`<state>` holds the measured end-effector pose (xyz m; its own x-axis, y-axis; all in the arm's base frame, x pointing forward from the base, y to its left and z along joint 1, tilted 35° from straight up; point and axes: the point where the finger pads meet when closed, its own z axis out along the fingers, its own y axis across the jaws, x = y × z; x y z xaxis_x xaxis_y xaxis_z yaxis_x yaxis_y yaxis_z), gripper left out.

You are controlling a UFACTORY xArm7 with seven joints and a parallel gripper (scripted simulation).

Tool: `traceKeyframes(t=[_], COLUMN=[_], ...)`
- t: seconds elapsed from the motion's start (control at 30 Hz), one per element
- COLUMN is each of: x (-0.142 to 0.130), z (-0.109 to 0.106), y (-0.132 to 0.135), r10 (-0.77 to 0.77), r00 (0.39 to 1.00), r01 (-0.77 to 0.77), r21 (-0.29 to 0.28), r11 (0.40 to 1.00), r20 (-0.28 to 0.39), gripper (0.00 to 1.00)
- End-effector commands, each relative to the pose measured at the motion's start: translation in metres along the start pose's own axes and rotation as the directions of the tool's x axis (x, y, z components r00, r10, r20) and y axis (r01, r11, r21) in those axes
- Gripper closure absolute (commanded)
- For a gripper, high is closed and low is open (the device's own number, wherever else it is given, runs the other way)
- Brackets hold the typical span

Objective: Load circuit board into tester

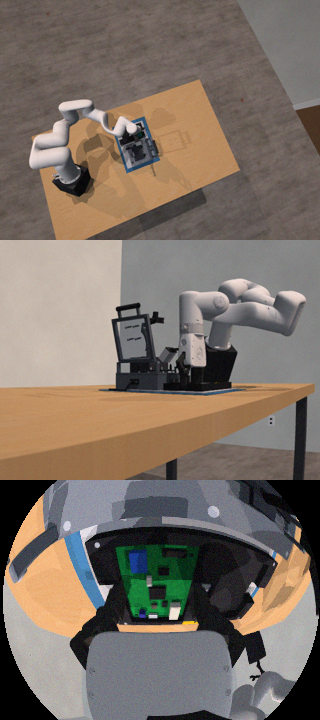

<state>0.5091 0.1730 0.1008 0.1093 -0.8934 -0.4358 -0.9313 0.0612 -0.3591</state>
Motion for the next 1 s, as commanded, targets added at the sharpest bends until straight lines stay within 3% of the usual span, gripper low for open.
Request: traceKeyframes(t=[0.0,0.97], x=[-0.0001,-0.0001], z=[-0.0015,-0.0015], y=[-0.001,-0.001], r10=[0.0,0.0], r00=[1.0,1.0], r01=[0.0,0.0], r21=[0.004,0.004], r11=[1.0,1.0], r20=[0.0,0.0], gripper=[0.15,0.21])
